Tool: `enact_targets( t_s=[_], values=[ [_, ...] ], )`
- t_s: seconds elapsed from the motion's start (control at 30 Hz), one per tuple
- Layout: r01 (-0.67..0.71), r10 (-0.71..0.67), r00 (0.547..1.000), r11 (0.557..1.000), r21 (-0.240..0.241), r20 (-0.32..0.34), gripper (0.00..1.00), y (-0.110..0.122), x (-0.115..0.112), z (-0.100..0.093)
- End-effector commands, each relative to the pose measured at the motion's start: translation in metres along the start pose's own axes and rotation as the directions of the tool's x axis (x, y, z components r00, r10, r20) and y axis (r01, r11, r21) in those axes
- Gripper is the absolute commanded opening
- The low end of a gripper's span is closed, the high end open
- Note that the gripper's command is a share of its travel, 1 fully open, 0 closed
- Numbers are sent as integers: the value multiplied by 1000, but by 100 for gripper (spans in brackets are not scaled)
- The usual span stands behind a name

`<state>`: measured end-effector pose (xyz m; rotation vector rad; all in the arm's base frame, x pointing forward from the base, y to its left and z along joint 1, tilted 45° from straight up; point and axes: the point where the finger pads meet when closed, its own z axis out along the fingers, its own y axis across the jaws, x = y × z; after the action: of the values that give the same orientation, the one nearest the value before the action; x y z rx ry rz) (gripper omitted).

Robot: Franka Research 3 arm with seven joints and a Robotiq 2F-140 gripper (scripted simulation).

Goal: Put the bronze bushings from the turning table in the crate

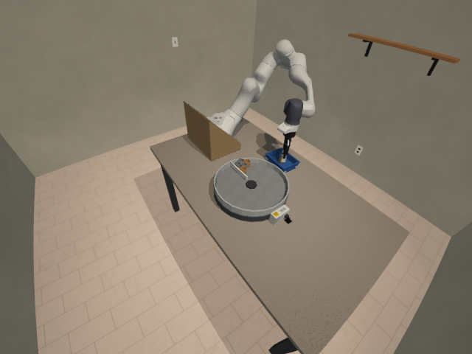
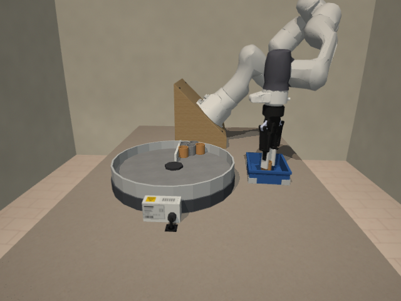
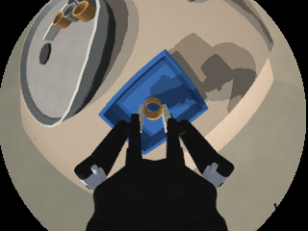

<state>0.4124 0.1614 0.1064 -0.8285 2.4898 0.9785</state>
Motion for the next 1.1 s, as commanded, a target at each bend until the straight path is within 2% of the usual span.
enact_targets(
  t_s=[0.0,1.07],
  values=[
    [6,-6,1000,1000,4,1,0,-1,-2,0],
    [6,-6,1000,1000,4,1,0,-1,-2,4]
  ],
)
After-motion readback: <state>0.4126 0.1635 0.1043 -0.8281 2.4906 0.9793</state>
